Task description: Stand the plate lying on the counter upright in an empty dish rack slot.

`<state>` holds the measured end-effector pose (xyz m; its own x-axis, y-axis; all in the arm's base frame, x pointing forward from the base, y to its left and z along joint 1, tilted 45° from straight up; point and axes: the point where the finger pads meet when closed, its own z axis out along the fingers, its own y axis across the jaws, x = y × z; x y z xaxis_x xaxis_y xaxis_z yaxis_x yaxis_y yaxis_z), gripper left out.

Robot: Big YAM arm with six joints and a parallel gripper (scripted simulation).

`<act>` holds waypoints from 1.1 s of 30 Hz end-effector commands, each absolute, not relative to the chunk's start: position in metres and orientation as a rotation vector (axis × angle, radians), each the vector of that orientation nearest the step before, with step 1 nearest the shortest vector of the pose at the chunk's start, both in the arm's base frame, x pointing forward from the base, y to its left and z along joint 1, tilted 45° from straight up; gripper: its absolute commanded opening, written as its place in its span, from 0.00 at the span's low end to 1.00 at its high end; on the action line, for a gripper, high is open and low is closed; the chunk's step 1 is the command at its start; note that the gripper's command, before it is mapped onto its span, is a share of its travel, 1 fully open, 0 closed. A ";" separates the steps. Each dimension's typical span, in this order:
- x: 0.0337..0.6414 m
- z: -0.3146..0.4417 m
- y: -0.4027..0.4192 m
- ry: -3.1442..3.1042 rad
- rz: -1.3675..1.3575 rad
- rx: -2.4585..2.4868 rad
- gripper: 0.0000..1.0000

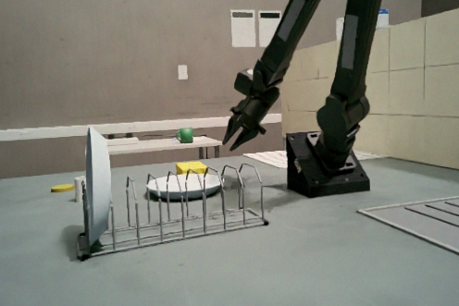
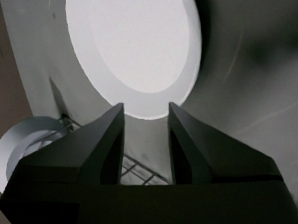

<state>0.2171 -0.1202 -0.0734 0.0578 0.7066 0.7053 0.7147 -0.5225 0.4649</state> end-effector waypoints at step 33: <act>0.221 -0.119 -0.078 -1.530 -1.510 -2.274 0.26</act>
<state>0.2183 -0.0791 -0.1156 0.0516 0.7072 0.7052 0.7193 -0.5161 0.4650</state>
